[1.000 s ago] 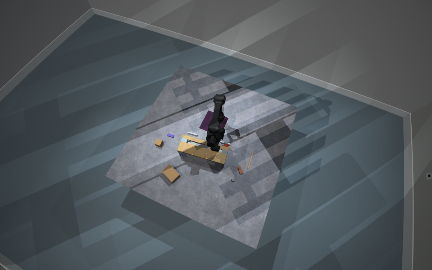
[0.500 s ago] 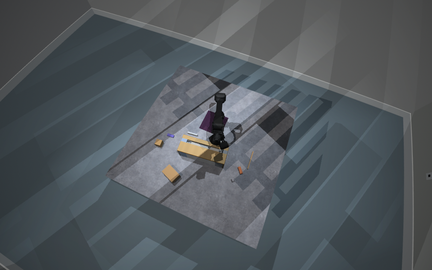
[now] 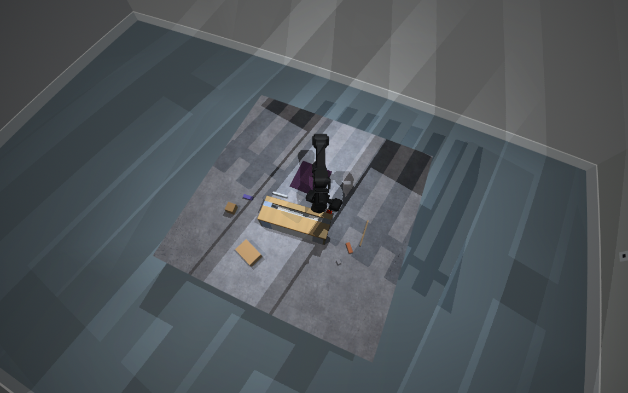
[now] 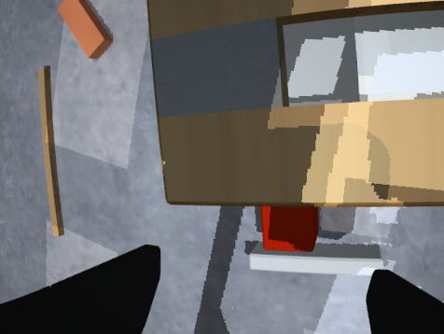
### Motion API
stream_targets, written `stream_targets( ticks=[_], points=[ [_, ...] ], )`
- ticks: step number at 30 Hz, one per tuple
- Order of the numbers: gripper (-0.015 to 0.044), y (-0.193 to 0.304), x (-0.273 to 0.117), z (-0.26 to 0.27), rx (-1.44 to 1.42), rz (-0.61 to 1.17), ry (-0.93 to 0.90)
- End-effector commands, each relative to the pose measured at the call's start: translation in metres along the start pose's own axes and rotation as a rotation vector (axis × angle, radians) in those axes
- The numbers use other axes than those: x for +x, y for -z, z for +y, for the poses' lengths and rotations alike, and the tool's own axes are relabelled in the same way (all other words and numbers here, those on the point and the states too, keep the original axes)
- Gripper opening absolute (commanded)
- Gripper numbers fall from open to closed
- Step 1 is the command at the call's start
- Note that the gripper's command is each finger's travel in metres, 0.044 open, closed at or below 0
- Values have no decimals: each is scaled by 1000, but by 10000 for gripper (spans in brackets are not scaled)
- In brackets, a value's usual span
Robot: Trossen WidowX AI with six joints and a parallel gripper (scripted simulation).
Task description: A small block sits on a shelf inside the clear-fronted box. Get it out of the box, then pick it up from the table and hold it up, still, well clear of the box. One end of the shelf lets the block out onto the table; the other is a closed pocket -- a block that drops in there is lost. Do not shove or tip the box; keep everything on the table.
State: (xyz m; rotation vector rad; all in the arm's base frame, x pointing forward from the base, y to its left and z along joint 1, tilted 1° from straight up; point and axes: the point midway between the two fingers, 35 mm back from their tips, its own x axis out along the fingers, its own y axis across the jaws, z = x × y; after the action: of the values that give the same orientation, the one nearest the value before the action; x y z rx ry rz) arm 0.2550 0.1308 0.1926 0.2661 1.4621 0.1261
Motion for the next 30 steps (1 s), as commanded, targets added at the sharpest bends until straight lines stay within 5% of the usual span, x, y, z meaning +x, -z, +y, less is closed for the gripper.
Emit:
stream_targets(
  ticks=[1, 30],
  points=[
    [285, 10, 2, 4, -952, -54, 116],
    [285, 24, 2, 16, -2478, 78, 384]
  ],
)
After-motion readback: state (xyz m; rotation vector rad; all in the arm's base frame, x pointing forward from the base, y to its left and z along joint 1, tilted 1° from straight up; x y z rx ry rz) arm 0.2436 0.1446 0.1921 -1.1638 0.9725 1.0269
